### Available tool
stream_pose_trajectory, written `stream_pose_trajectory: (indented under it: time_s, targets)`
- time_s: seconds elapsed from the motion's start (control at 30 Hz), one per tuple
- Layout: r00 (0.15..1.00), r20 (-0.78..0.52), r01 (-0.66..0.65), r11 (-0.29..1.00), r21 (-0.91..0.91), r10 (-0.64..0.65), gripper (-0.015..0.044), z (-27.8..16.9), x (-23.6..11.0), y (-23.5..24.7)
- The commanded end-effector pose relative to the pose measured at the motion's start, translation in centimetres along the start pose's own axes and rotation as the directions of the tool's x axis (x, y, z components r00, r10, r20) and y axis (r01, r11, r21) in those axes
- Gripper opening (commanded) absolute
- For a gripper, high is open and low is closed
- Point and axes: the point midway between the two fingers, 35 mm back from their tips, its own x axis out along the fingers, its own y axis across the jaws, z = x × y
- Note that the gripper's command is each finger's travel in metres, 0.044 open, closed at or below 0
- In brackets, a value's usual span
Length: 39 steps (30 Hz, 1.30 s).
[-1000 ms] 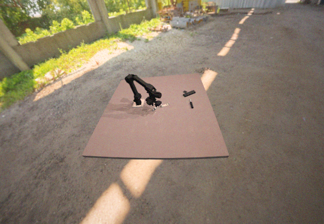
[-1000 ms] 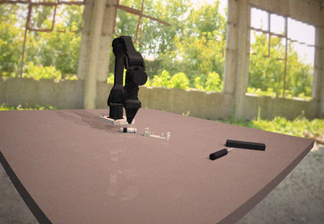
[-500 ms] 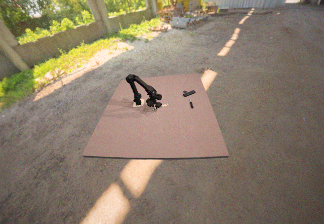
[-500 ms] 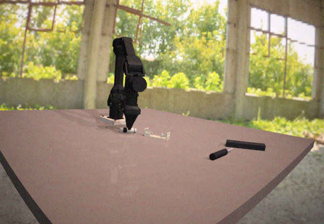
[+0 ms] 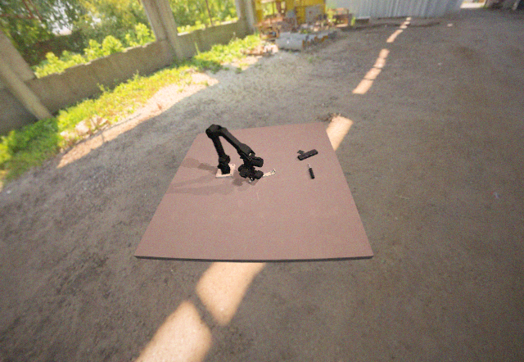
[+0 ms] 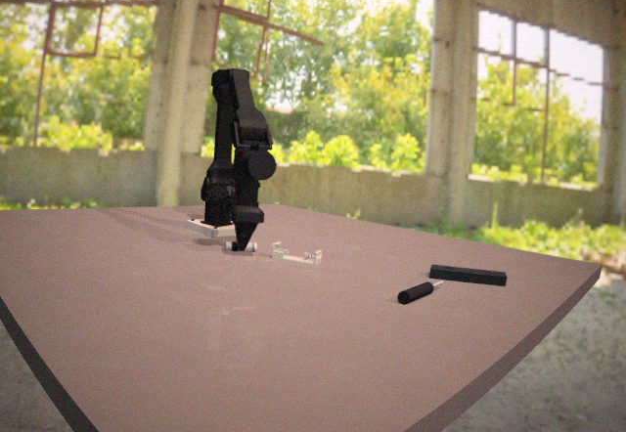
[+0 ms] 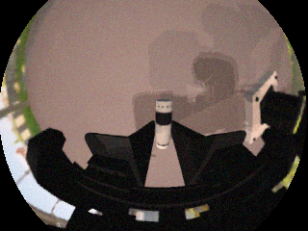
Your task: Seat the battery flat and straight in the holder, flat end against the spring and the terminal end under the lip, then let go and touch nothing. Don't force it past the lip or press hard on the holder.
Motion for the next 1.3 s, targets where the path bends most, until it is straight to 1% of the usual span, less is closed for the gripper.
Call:
stream_pose_trajectory:
  time_s: [0.0,0.1,0.2,0.27,0.4,0.57,0.63,0.73,0.87,1.0,1.13,1.27]
  targets:
    - [1.0,0.003,0.004,1.0,0.003,-0.004,0.0079,0.1,0.2,-0.1]
    - [1.0,0.003,0.004,1.0,0.003,-0.004,0.0062,0.1,0.2,-0.1]
    - [1.0,0.003,0.004,1.0,0.003,-0.004,0.0062,0.1,0.0,0.0]
    - [1.0,0.003,0.004,1.0,0.003,-0.004,0.0062,0.0,-1.0,0.1]
    - [1.0,0.003,0.004,1.0,0.003,-0.004,0.0062,0.0,-4.3,0.0]
    - [1.0,0.003,0.004,1.0,-0.006,-0.004,0.0062,0.0,-4.9,0.0]
    - [1.0,0.003,0.004,0.997,-0.081,-0.004,0.0062,-0.2,-5.0,0.3]
    - [1.0,0.002,0.003,0.969,-0.248,-0.002,0.0062,-0.8,-5.3,0.9]
    - [1.0,0.0,-0.004,0.888,-0.46,0.005,0.0062,-1.7,-5.6,1.8]
    - [1.0,-0.002,-0.003,0.767,-0.642,0.003,0.0062,-2.5,-5.9,2.4]
    - [1.0,-0.003,-0.003,0.608,-0.794,0.001,0.0062,-3.4,-6.2,3.1]
    - [1.0,-0.004,-0.003,0.421,-0.907,-0.001,0.0062,-4.2,-6.5,3.7]
